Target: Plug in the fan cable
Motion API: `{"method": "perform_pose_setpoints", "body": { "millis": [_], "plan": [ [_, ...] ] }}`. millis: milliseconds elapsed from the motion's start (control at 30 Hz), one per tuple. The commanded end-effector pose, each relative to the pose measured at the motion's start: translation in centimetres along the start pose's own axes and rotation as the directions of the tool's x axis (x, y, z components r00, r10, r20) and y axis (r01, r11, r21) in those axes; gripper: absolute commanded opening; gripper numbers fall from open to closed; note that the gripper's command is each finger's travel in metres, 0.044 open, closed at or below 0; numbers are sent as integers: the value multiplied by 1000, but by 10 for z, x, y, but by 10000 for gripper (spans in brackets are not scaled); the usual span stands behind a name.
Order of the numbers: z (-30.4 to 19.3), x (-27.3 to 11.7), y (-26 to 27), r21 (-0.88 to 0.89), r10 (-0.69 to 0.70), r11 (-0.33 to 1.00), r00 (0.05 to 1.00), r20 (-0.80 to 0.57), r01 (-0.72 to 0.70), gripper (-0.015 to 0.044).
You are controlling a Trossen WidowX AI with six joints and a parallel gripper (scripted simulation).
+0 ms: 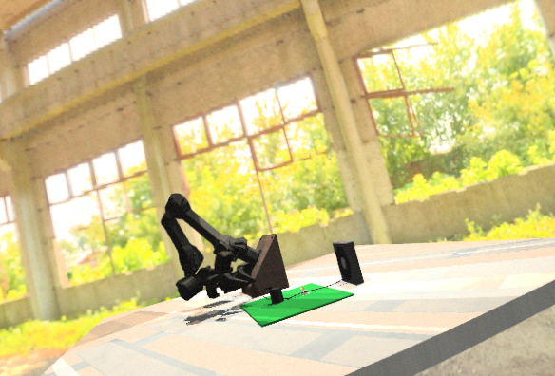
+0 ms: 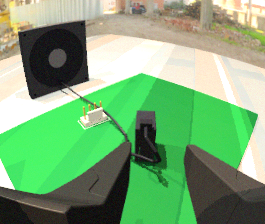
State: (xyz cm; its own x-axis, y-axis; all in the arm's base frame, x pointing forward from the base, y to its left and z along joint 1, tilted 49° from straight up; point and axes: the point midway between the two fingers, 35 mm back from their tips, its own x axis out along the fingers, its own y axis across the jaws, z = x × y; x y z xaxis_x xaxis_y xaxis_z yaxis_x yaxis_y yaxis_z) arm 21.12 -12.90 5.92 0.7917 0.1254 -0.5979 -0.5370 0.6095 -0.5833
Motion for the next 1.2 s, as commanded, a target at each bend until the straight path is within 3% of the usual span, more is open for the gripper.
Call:
{"method": "perform_pose_setpoints", "body": {
  "millis": [0,200,600,1167],
  "plan": [
    [8,-12,1,-5,-6,1000,1000,7,6,140],
    [17,-27,4,-5,-10,1000,1000,9,10,140],
    [17,-14,17,159,159,976,985,-69,-146,440],
    [18,-2,36,380,400,876,888,-227,-298,440]
  ]
}}
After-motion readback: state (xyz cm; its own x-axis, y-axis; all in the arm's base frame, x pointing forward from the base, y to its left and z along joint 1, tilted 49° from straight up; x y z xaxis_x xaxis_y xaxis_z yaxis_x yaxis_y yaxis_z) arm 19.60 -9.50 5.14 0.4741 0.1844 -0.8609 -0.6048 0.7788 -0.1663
